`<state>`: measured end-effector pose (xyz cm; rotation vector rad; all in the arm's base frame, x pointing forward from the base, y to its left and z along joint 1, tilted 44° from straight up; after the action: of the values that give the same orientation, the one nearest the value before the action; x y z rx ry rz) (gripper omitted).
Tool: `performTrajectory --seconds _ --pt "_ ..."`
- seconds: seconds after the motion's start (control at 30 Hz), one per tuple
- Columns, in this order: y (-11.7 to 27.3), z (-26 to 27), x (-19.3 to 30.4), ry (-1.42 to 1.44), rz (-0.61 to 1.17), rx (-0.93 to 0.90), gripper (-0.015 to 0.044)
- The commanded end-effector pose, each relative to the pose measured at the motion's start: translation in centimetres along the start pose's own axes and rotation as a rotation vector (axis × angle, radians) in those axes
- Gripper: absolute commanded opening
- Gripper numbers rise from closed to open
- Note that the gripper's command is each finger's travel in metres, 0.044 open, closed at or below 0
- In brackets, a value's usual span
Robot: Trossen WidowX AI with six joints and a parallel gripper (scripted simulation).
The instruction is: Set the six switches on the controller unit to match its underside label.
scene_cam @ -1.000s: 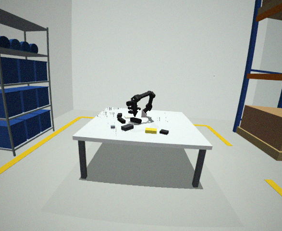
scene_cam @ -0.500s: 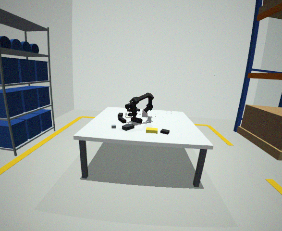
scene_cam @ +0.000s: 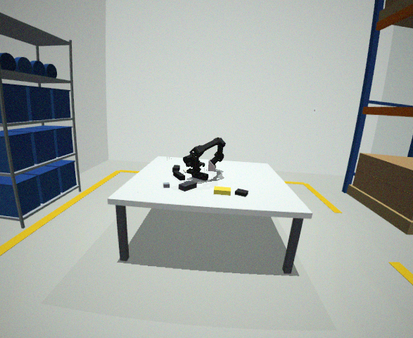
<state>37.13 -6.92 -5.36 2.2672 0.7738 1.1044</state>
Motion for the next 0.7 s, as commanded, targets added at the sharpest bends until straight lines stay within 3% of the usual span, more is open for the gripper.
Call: performTrajectory --seconds 0.0,0.67 --pt "-0.78 0.12 -0.01 -0.006 0.004 0.001 0.0000" --pt "-1.35 -0.28 -0.07 -0.006 0.004 0.002 0.0000"
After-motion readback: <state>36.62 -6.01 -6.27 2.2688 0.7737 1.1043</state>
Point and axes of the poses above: the point midway between the two fingers, 35 mm back from their tips, its own y axis back along the fingers, its own z axis across the jaws, x = y × z, the point moved 6 cm from there along y, back along the fingers, and after that the axes turned 8 degrees about -y, right-handed, at the moved point
